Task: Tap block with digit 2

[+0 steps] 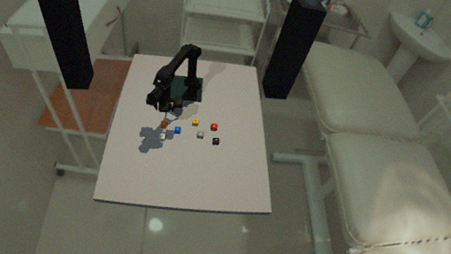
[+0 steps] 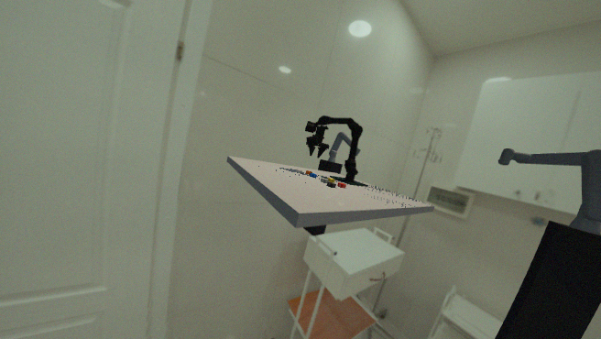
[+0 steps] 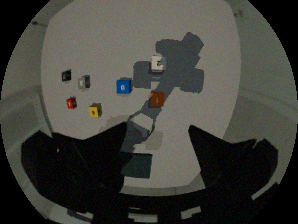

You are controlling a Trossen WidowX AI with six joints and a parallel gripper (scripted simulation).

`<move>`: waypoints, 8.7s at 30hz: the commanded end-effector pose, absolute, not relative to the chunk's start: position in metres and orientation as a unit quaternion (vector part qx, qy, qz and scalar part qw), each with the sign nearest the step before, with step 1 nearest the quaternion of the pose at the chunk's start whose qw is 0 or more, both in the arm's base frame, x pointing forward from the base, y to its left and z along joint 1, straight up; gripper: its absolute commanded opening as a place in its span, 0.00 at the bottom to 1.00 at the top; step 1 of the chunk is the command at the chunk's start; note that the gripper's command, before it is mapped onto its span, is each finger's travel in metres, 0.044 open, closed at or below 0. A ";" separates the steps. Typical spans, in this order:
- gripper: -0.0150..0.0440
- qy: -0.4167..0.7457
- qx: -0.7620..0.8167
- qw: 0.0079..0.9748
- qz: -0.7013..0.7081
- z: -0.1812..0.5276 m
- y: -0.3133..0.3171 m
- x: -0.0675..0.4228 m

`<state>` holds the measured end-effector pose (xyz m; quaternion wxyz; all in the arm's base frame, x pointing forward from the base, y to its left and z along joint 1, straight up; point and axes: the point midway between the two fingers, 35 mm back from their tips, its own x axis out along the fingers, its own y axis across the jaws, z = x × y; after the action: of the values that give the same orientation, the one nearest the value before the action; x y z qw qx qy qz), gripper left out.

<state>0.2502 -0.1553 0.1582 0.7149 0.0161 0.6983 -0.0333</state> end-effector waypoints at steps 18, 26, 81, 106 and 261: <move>0.93 0.697 0.018 0.716 -0.027 0.158 -0.088 0.285; 0.93 0.697 0.018 0.716 -0.027 0.158 -0.085 0.284; 0.93 0.698 0.025 0.715 -0.020 0.156 0.125 0.257; 0.93 0.695 0.025 0.718 -0.020 0.161 0.131 0.363; 0.93 0.696 0.022 0.718 -0.020 0.143 0.131 0.302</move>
<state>0.3246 0.0962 0.1317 0.7167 0.0145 0.6969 -0.0207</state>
